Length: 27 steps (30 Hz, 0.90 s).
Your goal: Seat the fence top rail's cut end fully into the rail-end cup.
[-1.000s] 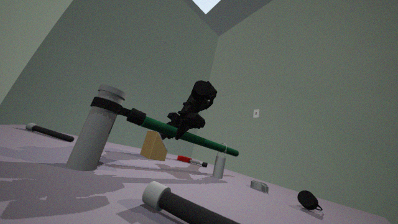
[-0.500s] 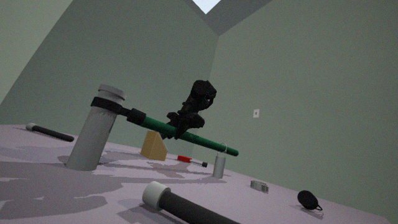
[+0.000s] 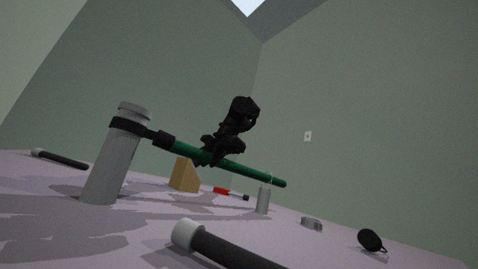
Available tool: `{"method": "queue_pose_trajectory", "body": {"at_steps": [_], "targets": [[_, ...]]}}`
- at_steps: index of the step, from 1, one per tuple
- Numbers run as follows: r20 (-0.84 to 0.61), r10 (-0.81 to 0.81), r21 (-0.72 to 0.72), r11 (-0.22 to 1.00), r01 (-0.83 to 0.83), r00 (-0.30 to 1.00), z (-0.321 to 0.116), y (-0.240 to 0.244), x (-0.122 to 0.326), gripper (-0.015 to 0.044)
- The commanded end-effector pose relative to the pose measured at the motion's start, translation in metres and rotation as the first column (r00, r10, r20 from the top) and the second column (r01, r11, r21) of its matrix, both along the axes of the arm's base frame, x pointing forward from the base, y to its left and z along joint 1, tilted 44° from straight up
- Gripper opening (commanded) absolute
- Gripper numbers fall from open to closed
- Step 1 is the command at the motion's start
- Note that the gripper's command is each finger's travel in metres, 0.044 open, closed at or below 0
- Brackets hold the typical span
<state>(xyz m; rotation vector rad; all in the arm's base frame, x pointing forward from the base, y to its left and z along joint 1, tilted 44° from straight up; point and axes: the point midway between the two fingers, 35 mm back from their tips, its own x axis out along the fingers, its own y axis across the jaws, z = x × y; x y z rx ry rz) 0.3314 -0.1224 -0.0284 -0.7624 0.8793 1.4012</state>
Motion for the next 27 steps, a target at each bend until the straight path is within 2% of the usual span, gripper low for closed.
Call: {"method": "queue_pose_trajectory", "body": {"at_steps": [1, 27], "targets": [[0.008, -0.003, -0.017, 1.000, 0.004, 1.000, -0.0002, -0.0073, 0.0003, 0.0000], [-0.001, -0.001, -0.005, 1.000, 0.001, 1.000, 0.0001, -0.0021, -0.0004, 0.0000]]}}
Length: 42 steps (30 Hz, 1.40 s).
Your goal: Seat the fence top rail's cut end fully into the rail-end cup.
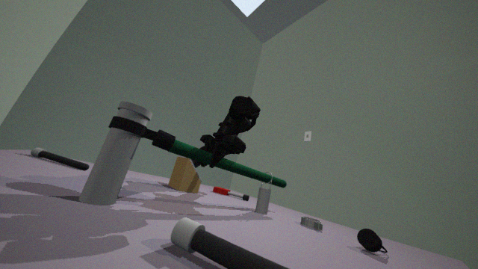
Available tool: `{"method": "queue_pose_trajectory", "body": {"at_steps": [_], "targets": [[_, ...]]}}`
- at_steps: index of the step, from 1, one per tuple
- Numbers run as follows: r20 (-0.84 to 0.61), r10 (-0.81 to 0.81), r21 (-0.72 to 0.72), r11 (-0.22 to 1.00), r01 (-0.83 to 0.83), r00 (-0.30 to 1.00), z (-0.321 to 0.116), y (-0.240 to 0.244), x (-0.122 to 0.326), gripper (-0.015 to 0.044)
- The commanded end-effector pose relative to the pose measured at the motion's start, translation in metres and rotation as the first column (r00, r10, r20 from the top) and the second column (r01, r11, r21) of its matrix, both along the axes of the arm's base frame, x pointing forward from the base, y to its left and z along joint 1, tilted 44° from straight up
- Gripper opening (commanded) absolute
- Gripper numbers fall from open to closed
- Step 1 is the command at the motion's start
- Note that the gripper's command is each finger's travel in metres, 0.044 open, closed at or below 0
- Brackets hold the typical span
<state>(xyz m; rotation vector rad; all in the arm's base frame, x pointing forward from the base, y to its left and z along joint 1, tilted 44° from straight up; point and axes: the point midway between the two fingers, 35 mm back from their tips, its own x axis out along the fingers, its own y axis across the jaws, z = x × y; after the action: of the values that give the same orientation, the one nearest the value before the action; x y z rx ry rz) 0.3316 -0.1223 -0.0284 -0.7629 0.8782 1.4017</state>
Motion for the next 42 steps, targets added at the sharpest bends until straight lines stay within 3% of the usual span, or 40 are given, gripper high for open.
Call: {"method": "queue_pose_trajectory", "body": {"at_steps": [1, 42], "targets": [[-0.002, -0.001, -0.006, 1.000, 0.001, 1.000, 0.000, -0.003, -0.001, 0.0000], [-0.006, 0.005, 0.009, 1.000, -0.005, 1.000, 0.000, 0.000, 0.000, 0.0000]]}}
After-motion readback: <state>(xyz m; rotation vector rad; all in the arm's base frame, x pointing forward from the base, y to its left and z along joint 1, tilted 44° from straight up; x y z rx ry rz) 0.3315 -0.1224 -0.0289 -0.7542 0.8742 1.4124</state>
